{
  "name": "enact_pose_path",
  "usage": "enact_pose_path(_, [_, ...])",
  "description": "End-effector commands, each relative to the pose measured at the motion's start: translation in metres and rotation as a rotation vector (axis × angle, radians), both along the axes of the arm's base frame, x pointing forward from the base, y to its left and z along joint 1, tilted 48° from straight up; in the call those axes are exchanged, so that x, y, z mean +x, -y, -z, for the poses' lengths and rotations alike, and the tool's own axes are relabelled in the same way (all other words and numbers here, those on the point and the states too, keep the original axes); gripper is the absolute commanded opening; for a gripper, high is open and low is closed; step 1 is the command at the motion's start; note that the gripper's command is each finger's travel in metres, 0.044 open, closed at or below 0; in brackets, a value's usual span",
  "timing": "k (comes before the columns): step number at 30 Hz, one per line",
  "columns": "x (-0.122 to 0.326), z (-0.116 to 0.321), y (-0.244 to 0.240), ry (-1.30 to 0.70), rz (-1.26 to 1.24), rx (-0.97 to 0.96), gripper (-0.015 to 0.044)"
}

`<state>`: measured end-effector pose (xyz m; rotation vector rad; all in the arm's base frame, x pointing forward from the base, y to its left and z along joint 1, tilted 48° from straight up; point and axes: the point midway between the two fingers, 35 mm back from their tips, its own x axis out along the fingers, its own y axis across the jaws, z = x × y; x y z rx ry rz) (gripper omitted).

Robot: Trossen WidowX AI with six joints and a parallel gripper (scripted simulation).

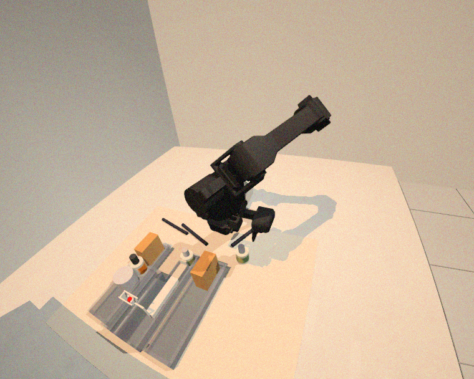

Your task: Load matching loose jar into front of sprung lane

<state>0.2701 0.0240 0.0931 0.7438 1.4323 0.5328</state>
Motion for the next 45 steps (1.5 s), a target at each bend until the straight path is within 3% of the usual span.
enact_pose_path(1, [0.000, 0.002, -0.011, 0.009, -0.010, 0.011, 0.0440])
enact_pose_path(35, [0.004, 0.047, -0.063, 0.010, -0.010, 0.015, 0.0440])
enact_pose_path(45, [0.004, 0.047, -0.063, 0.010, -0.010, 0.015, 0.0177])
